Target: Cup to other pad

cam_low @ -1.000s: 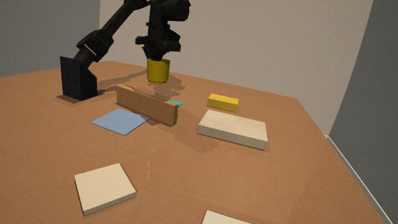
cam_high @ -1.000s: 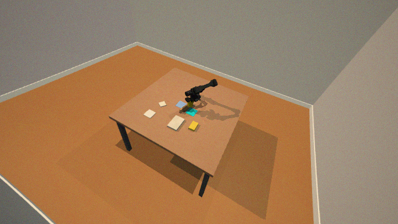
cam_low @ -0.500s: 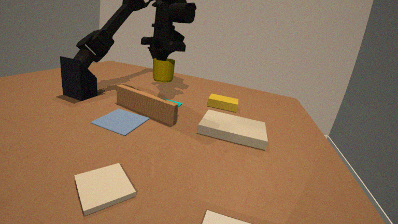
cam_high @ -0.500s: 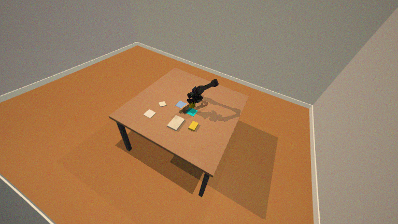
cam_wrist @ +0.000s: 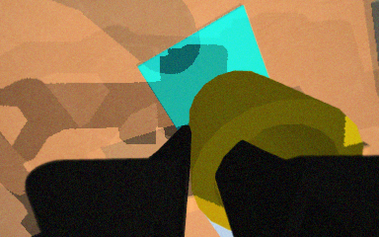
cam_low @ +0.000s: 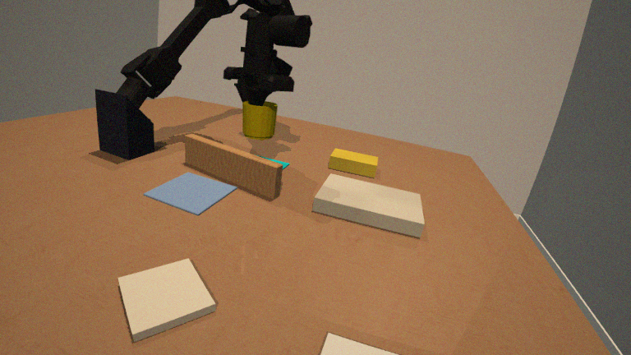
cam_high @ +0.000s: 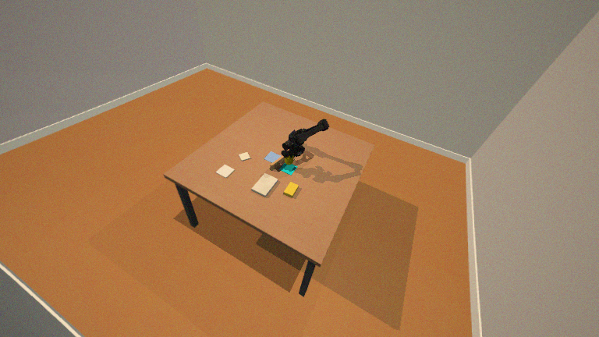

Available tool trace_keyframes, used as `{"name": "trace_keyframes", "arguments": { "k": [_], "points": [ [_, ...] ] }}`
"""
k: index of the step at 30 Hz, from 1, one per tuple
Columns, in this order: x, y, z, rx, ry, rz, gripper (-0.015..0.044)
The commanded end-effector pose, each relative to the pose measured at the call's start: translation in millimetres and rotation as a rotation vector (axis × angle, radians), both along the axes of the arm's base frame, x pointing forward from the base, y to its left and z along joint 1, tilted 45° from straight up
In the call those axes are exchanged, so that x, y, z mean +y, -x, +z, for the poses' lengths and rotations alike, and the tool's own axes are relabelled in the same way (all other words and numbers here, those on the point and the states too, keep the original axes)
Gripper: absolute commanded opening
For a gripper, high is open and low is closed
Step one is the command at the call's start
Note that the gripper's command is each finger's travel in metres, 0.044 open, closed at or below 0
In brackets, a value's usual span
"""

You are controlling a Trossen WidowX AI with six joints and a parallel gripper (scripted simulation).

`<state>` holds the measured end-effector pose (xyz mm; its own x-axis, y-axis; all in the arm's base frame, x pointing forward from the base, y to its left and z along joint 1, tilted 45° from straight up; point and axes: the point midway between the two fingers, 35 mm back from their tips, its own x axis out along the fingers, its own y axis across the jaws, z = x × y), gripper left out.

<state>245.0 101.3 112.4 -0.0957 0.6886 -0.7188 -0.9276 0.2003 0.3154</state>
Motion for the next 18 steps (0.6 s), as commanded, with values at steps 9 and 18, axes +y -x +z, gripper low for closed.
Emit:
{"name": "trace_keyframes", "arguments": {
  "k": [9, 18],
  "points": [
    [12, 2, -12, 0.004, -0.005, -0.003, 0.0],
    [21, 3, -20, 0.004, -0.005, -0.003, 0.0]
  ]
}}
